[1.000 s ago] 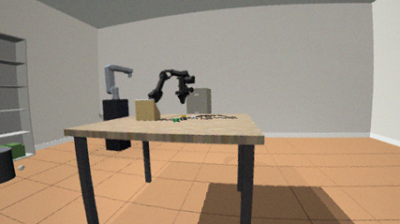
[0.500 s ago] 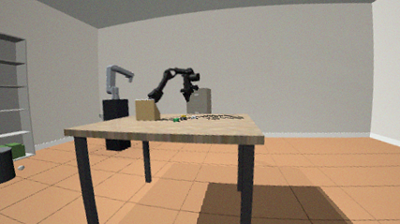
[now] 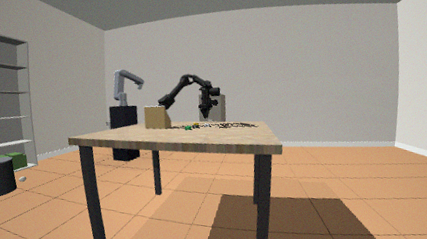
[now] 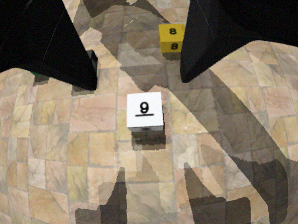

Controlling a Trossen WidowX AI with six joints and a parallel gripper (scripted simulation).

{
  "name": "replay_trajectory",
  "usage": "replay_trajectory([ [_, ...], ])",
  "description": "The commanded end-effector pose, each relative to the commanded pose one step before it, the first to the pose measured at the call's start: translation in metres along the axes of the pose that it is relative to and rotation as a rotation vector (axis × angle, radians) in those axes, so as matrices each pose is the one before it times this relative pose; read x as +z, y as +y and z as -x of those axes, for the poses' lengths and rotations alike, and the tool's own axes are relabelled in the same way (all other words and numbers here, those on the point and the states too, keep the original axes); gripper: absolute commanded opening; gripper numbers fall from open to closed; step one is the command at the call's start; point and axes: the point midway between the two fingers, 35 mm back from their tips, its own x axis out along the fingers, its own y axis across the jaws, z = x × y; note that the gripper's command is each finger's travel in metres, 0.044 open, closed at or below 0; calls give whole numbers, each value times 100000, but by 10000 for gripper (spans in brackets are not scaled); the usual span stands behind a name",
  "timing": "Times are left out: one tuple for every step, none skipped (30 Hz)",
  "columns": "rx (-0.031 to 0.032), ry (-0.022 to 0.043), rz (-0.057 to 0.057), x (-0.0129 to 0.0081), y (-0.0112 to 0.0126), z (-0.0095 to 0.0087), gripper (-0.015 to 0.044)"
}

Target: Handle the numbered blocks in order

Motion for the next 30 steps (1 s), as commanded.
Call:
replay_trajectory([
  [750,86,-1191,-277,29,-1639,383],
  [0,0,0,0,0,0,400],
  [-2,0,0,1,-1,-26,400],
  [-4,0,0,4,-2,-77,400],
  [-7,0,0,7,-3,-129,400],
  [-7,0,0,8,-3,-160,400],
  [-5,0,0,7,-3,-160,400],
  [-4,0,0,6,-2,-160,400],
  [-2,0,0,5,-2,-160,400],
  [-1,0,0,4,-1,-160,400],
  [1,0,0,3,-1,-159,400],
  [2,0,0,2,0,-159,400],
  [4,0,0,1,0,-159,400],
  [5,0,0,1,1,-159,400],
  [7,0,0,0,1,-159,400],
  [8,0,0,-1,2,-158,400],
  [10,0,0,-2,2,-158,400],
  [11,0,0,-3,3,-158,400],
  [13,1,0,-4,3,-158,400],
  [14,1,-1,-5,4,-157,400],
  [16,1,-1,-6,4,-157,400],
  [17,1,-1,-7,4,-157,400],
  [19,1,-1,-8,5,-156,400],
  [20,1,-1,-8,5,-156,400],
  [21,2,-1,-9,6,-156,400],
  [18,2,-1,-8,5,-125,400],
  [11,1,-1,-5,3,-75,400],
  [4,0,0,-2,1,-25,400],
  [0,0,0,0,0,0,374],
  [0,0,0,0,0,0,348],
])
